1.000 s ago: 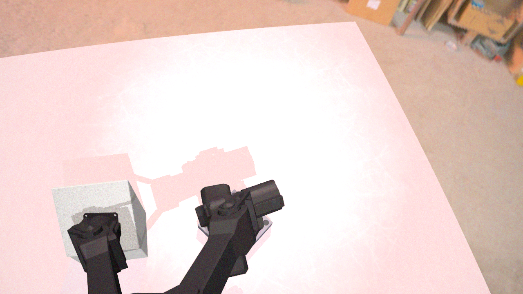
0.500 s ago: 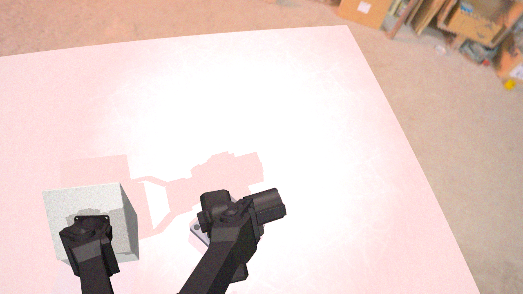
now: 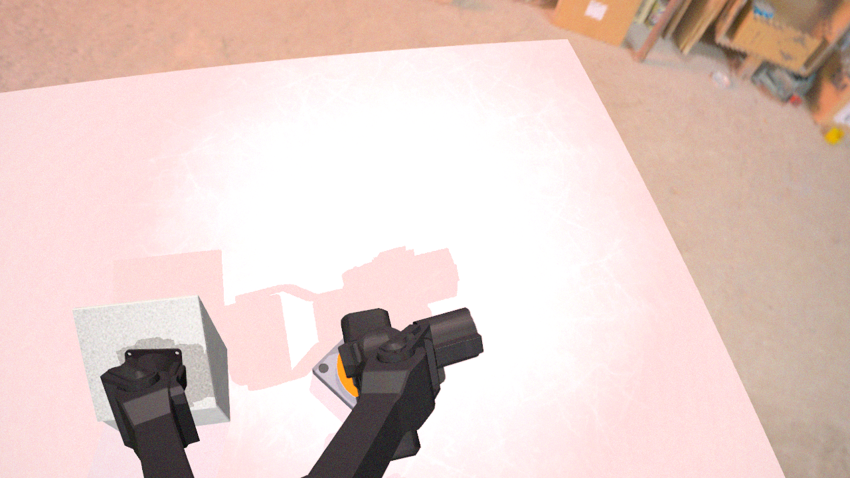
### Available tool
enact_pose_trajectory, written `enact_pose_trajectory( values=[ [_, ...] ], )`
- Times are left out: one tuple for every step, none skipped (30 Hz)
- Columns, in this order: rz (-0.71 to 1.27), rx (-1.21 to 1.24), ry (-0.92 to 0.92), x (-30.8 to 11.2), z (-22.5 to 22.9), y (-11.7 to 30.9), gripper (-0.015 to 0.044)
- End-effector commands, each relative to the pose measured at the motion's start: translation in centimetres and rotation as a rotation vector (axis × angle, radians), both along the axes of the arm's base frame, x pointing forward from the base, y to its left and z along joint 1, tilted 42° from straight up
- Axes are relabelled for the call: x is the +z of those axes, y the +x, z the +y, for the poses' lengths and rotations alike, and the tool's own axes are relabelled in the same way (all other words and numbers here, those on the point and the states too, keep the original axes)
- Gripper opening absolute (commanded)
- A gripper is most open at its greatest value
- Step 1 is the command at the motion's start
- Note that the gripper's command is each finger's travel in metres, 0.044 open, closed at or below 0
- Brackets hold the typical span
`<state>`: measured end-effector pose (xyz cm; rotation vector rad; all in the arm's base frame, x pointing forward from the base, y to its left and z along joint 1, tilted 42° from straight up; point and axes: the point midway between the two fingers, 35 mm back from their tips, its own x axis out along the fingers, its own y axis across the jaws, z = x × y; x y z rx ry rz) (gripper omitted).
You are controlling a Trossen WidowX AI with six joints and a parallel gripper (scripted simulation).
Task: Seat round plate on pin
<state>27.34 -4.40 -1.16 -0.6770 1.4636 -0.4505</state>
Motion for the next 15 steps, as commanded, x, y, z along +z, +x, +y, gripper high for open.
enact_pose_trajectory(
  values=[
    [-0.007, 0.001, -0.003, 0.2, 0.0, 0.7, 0.0000],
    [-0.007, 0.001, -0.003, 0.2, 0.0, 0.8, 0.0000],
    [-0.007, 0.001, -0.003, 0.2, 0.0, 0.9, 0.0000],
    [-0.007, 0.001, -0.003, 0.2, 0.0, 1.0, 0.0000],
    [-0.008, 0.001, -0.003, 0.2, 0.0, 1.0, 0.0000],
    [-0.008, 0.001, -0.003, 0.2, 0.0, 1.1, 0.0000],
    [-0.008, 0.001, -0.003, 0.2, 0.0, 1.2, 0.0000],
    [-0.008, 0.001, -0.003, 0.2, 0.0, 1.2, 0.0000],
    [-0.008, 0.001, -0.003, 0.2, 0.0, 1.3, 0.0000],
    [-0.008, 0.001, -0.003, 0.2, 0.0, 1.4, 0.0000],
    [-0.008, 0.001, -0.003, 0.2, 0.1, 1.5, 0.0000],
    [-0.008, 0.001, -0.003, 0.2, 0.1, 1.5, 0.0000],
    [-0.008, 0.001, -0.002, 0.2, 0.1, 1.6, 0.0000],
    [-0.008, 0.001, -0.002, 0.1, 0.2, 1.7, 0.0000],
    [-0.008, 0.001, -0.002, 0.1, 0.2, 1.8, 0.0000]
  ],
)
